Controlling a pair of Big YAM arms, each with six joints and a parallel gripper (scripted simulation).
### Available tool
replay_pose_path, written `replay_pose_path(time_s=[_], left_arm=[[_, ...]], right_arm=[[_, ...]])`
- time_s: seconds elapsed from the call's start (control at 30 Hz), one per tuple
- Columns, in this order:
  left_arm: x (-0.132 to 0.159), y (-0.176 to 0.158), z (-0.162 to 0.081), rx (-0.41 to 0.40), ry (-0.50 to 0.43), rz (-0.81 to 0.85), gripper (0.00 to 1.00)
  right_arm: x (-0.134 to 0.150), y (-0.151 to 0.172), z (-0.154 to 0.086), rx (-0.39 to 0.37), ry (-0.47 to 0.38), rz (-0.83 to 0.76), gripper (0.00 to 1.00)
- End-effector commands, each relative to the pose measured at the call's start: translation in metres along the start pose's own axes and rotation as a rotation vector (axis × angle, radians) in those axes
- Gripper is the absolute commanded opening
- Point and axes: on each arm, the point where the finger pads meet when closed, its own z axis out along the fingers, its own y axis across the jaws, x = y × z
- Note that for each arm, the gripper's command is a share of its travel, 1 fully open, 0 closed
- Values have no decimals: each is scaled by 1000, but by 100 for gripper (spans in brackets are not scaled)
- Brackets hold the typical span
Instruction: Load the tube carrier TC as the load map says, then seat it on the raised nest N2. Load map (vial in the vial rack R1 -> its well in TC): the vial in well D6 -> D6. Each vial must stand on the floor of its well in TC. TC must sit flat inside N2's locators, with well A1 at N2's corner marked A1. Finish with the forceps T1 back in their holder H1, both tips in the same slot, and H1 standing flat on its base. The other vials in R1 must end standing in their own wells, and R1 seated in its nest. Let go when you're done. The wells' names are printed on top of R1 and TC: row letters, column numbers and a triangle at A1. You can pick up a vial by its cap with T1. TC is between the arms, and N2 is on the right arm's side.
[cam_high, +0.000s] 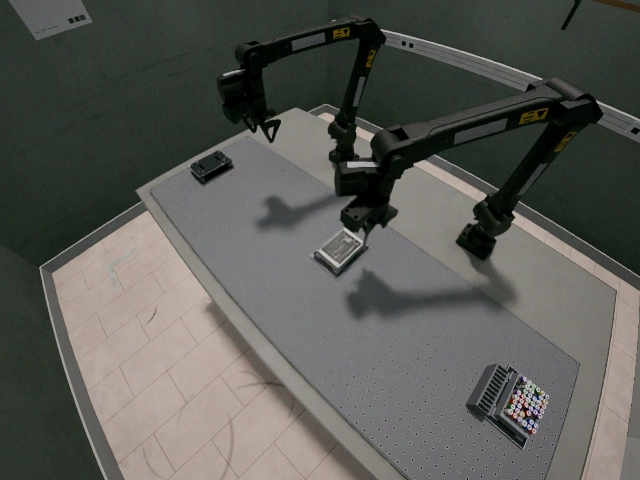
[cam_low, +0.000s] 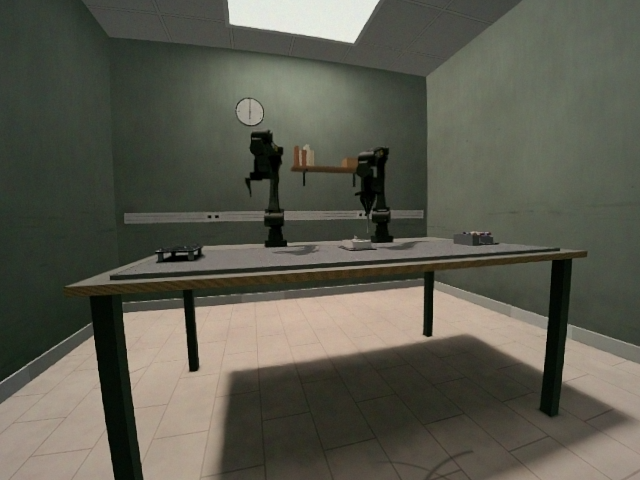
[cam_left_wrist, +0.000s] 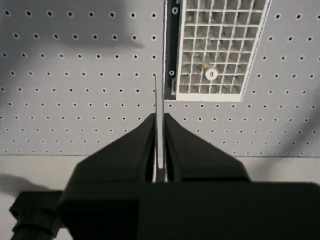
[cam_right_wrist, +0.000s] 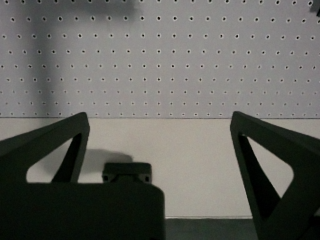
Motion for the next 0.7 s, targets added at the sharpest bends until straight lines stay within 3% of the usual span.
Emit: replay_pose_path(time_s=[0.0,0.67], left_arm=[[-4,7,-10,24,-27,29,7],[-6,37,-10,29,-32,29,7]], right_arm=[[-7,-2,-12,9,-33,9,100],[-7,-2,-12,9,-33,9,100]])
